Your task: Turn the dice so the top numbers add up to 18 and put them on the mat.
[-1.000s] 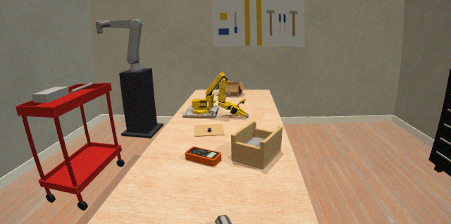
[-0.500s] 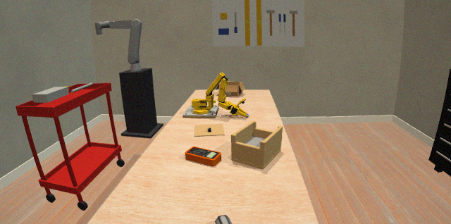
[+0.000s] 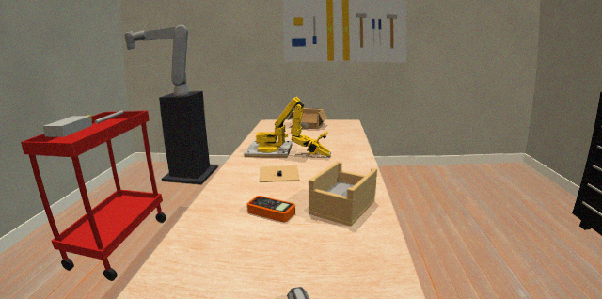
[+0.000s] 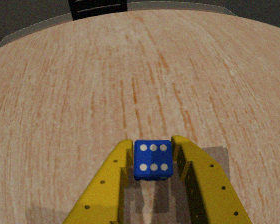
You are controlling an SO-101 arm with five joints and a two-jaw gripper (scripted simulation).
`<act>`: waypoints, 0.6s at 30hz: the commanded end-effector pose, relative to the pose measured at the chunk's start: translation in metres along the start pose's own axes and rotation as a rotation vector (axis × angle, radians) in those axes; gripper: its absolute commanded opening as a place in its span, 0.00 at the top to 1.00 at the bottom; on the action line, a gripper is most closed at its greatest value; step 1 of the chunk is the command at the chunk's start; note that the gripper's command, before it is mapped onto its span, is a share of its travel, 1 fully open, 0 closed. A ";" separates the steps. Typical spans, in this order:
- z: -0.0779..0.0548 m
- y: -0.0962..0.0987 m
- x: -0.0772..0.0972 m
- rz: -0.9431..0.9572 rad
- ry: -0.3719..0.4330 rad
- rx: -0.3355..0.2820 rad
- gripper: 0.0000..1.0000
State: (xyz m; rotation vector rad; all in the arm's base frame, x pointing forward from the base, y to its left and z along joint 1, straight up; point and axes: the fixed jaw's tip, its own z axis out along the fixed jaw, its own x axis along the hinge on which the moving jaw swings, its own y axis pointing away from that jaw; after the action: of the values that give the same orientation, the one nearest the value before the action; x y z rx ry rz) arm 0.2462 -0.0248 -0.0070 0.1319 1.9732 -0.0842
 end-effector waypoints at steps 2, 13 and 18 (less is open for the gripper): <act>0.000 -0.002 0.002 -0.006 0.004 0.006 0.85; 0.000 -0.002 0.002 -0.006 0.004 0.006 0.76; 0.000 -0.002 0.002 -0.006 0.004 0.006 0.73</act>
State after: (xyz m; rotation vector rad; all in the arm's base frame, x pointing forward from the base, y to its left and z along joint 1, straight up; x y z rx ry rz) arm 0.2462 -0.0248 -0.0069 0.1319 1.9732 -0.0842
